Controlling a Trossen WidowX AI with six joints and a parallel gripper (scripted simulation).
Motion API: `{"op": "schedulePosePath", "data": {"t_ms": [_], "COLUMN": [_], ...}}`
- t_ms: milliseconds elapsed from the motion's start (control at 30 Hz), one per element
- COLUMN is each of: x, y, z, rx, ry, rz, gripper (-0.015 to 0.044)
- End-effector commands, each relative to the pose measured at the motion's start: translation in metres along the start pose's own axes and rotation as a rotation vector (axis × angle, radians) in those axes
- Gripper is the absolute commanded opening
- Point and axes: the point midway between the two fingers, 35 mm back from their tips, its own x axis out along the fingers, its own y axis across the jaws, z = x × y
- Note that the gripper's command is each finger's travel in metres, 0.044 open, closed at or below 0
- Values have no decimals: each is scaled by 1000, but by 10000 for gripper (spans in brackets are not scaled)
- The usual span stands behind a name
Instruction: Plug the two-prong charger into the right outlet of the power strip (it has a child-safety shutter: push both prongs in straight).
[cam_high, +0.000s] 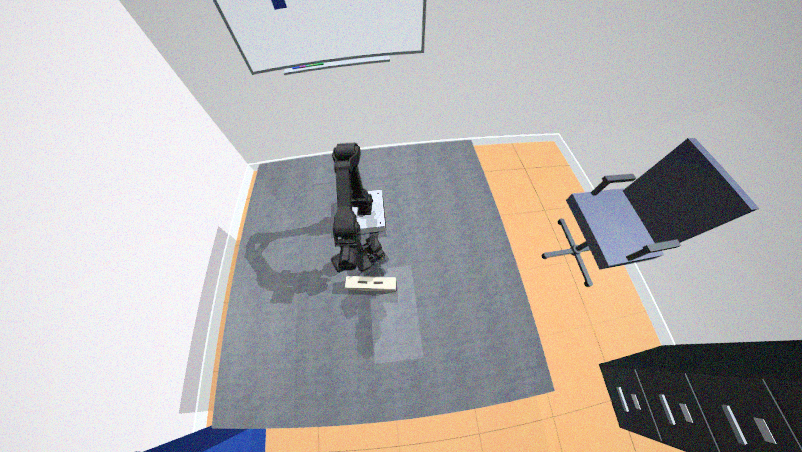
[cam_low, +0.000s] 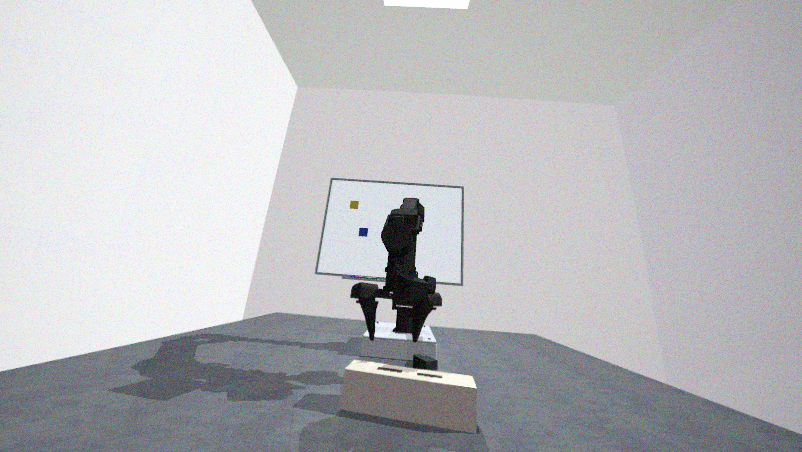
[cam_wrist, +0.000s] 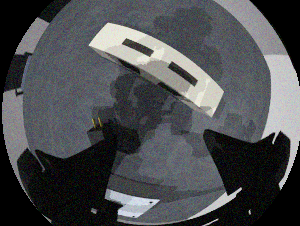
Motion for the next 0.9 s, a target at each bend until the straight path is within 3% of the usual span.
{"op": "schedulePosePath", "data": {"t_ms": [0,867], "x": [2,4], "y": [18,91], "z": [-3,-27], "rx": [-18,-124], "ry": [34,185], "rz": [17,65], "gripper": [440,440]}}
